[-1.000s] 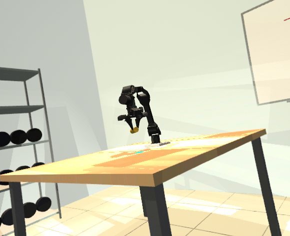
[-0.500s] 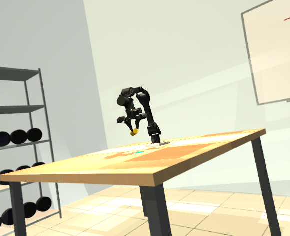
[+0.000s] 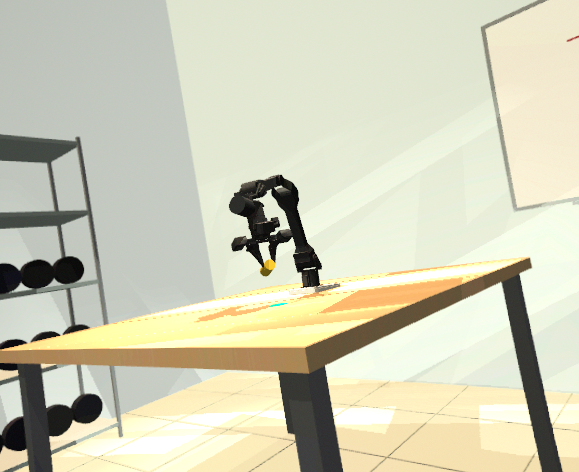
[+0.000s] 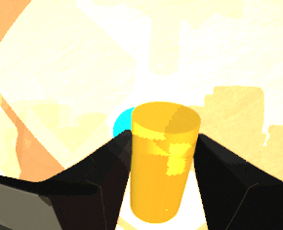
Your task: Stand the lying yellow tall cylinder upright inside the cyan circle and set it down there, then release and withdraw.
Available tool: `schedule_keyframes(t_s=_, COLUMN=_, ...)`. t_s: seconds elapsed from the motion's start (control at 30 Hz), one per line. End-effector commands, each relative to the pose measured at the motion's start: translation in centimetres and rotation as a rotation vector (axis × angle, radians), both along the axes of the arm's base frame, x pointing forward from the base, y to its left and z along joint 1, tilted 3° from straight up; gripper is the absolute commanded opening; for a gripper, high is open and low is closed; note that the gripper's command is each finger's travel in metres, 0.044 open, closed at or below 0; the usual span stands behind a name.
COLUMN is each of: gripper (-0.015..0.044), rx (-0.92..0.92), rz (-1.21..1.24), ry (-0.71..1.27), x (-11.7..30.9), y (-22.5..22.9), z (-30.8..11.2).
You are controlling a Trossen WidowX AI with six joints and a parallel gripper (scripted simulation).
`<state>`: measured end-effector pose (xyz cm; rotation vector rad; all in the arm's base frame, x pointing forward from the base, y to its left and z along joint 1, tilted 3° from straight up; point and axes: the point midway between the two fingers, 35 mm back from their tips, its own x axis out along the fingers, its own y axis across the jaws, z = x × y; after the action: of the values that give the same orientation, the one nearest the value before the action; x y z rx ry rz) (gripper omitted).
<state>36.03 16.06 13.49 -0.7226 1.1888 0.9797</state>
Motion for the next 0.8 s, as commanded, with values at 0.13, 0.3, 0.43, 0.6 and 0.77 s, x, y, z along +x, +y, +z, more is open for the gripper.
schedule_keyframes(t_s=0.13, gripper=0.0105, rx=0.056, rz=-0.025, ry=-0.016, x=0.5, y=0.1, z=-0.3)
schedule_keyframes(t_s=0.3, gripper=0.0105, rx=0.09, rz=-0.039, ry=-0.028, x=0.8, y=0.2, z=-0.5)
schedule_keyframes(t_s=0.43, gripper=0.0105, rx=0.117, rz=-0.049, ry=-0.038, x=1.0, y=0.3, z=-0.7)
schedule_keyframes(t_s=0.6, gripper=0.0105, rx=0.151, rz=-0.061, ry=-0.05, x=1.3, y=0.3, z=-0.8)
schedule_keyframes(t_s=0.77, gripper=0.0105, rx=0.184, rz=-0.072, ry=-0.062, x=1.6, y=0.4, z=-1.0)
